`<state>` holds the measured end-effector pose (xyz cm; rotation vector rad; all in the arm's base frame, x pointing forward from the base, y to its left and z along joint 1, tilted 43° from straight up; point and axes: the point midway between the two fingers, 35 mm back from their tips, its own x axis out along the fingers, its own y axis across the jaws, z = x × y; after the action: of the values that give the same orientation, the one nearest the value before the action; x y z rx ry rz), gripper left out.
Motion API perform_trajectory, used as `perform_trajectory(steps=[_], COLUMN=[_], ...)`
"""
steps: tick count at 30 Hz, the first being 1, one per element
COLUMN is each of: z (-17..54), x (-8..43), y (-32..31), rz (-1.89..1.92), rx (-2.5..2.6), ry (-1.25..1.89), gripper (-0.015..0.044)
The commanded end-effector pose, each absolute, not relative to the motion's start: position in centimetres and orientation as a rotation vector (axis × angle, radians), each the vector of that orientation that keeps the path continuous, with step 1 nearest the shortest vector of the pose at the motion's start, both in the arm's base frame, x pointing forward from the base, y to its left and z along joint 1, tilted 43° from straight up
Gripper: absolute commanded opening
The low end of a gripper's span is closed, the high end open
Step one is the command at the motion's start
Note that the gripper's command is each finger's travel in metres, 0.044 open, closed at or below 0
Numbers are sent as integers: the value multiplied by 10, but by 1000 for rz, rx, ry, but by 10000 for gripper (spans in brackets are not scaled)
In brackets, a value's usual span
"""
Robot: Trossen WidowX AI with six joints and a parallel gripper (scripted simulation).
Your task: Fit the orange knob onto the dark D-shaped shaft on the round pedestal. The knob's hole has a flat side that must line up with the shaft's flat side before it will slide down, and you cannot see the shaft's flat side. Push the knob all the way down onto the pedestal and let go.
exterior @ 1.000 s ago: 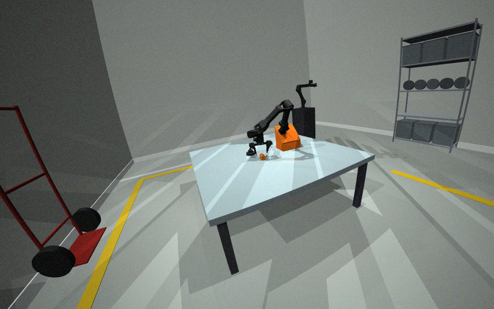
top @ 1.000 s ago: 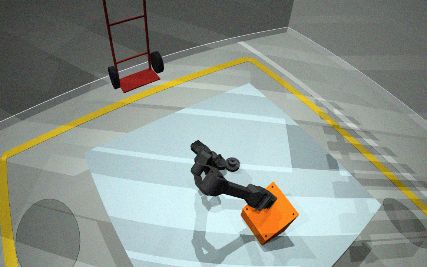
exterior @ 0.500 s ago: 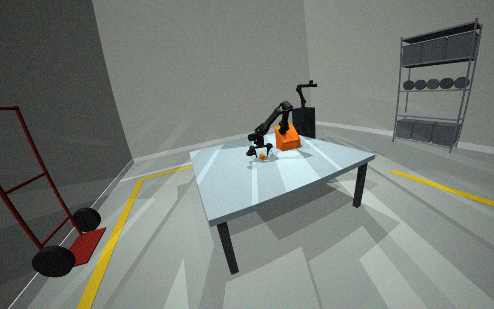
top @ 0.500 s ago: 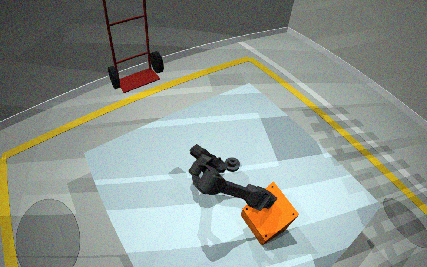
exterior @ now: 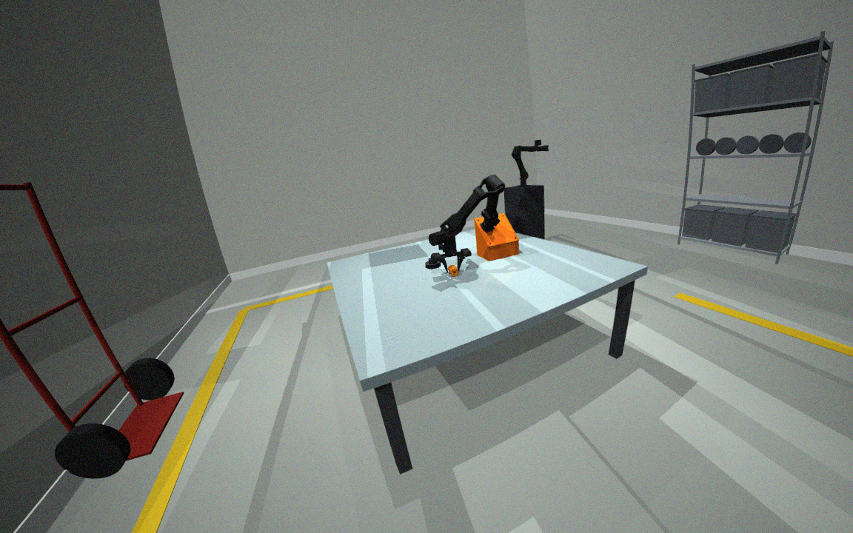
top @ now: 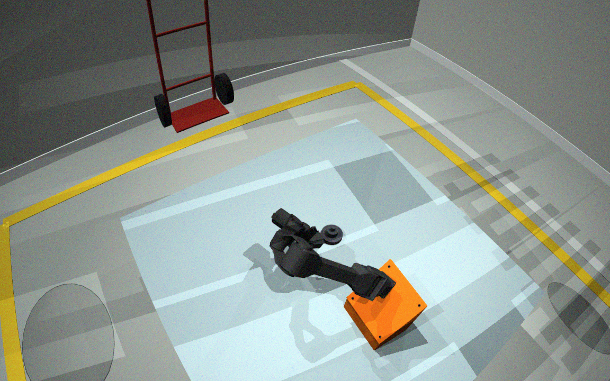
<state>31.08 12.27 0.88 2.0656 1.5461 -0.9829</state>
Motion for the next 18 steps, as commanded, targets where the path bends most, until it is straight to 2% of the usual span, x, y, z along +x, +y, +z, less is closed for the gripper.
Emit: perform_trajectory(steps=[1, 4, 13, 18], z=[8, 8, 8, 9], x=[311, 311, 311, 311], y=[122, 122, 122, 123], rz=[-991, -991, -991, -1003], rx=[2069, 2069, 2069, 2054], ry=[1542, 1542, 1542, 1535], gripper=[240, 240, 181, 181])
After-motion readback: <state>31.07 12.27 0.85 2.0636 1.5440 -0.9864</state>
